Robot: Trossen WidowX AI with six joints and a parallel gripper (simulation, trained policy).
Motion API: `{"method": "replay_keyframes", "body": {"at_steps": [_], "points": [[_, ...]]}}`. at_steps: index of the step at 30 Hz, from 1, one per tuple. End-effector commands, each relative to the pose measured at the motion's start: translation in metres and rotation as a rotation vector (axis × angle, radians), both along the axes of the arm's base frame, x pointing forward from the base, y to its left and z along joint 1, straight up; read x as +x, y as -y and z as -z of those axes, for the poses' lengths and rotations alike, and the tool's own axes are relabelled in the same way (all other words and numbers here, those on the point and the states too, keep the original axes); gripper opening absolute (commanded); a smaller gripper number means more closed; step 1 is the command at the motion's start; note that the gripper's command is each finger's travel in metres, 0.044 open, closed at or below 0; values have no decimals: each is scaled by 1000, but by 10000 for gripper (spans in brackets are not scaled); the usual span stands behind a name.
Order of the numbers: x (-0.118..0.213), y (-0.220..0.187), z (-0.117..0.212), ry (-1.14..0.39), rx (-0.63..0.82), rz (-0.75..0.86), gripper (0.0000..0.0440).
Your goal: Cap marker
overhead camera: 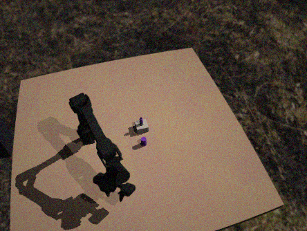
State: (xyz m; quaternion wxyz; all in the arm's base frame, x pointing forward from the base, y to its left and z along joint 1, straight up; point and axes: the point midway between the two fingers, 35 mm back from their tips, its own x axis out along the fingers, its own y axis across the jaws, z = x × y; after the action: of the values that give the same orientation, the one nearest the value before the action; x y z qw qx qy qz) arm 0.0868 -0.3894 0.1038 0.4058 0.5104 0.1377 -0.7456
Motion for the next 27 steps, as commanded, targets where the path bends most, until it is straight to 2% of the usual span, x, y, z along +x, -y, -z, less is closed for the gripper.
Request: {"method": "replay_keyframes", "body": {"at_steps": [1, 27], "points": [[8, -2, 4, 16, 18, 6, 315], [72, -22, 0, 128, 77, 48, 318]]}}
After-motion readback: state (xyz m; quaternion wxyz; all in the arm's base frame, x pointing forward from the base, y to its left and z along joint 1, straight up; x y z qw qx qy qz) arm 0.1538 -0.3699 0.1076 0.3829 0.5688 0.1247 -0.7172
